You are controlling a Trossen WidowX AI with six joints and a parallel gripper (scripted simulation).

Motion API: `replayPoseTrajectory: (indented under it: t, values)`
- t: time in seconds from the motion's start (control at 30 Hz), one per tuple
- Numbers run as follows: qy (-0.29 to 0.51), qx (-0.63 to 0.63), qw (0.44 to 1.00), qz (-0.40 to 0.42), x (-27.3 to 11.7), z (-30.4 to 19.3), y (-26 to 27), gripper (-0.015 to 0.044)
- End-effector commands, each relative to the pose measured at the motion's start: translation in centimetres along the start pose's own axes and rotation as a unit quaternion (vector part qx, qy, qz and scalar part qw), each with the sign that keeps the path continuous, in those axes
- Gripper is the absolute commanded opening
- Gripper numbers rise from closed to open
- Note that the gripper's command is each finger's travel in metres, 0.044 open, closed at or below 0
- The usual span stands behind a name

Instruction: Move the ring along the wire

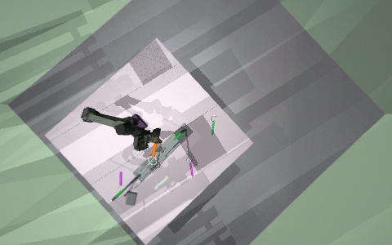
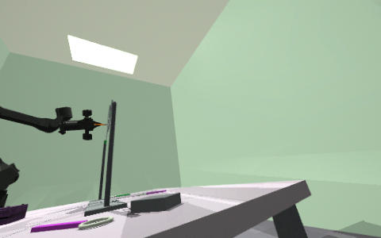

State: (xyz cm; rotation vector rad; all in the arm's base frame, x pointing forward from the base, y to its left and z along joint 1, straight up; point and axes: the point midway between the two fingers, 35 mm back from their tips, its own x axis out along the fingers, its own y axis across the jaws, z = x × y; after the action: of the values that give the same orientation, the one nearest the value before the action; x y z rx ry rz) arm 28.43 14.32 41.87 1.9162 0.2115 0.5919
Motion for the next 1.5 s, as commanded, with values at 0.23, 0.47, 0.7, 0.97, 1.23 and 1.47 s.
replayPoseTrajectory:
  t: [0.23, 0.47, 0.7, 0.97, 1.23, 1.47]
  values:
    - [-0.012, 0.090, 0.994, 0.052, 0.3, 0.4, 3.4, -0.0150]
    - [-0.016, 0.125, 0.990, 0.071, 0.3, 0.8, 5.1, -0.0150]
    - [-0.017, 0.129, 0.989, 0.074, 0.2, 1.0, 5.8, -0.0150]
    - [-0.014, 0.112, 0.992, 0.064, 0.2, 1.2, 6.1, -0.0150]
    - [-0.009, 0.076, 0.996, 0.044, 0.2, 1.1, 6.0, -0.0150]
    - [-0.004, 0.040, 0.999, 0.024, 0.2, 1.1, 5.8, -0.0150]
